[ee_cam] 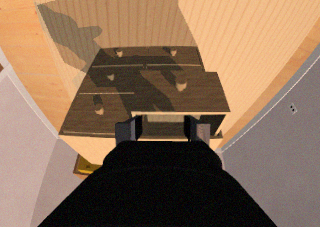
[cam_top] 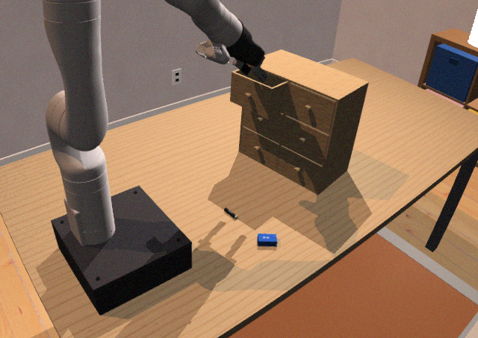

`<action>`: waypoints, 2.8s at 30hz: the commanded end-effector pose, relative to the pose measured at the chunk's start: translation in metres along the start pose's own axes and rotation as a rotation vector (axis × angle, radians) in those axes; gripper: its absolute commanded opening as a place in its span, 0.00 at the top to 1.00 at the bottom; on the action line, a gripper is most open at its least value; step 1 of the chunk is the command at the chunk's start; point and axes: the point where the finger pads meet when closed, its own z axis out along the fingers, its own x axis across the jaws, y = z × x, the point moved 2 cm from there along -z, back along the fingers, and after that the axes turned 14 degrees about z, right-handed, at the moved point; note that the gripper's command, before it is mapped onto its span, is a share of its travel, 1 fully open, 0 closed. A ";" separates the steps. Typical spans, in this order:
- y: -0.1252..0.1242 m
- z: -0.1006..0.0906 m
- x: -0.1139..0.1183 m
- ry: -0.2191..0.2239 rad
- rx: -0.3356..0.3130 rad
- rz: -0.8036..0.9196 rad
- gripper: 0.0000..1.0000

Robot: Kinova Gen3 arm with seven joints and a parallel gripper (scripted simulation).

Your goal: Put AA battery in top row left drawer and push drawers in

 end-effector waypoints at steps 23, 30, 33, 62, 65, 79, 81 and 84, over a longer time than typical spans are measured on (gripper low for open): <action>-0.029 -0.048 -0.007 0.000 -0.007 0.006 0.00; -0.041 -0.064 -0.010 0.000 -0.007 0.006 0.00; -0.045 -0.071 -0.011 0.000 -0.007 0.006 0.00; -0.047 -0.078 -0.012 0.000 -0.008 0.006 0.00; -0.046 -0.078 -0.011 0.000 -0.004 0.007 0.00; -0.045 -0.079 -0.012 -0.009 0.025 0.008 0.00; -0.044 -0.079 -0.012 -0.011 0.032 0.008 0.00; -0.044 -0.079 -0.012 -0.014 0.046 0.008 0.00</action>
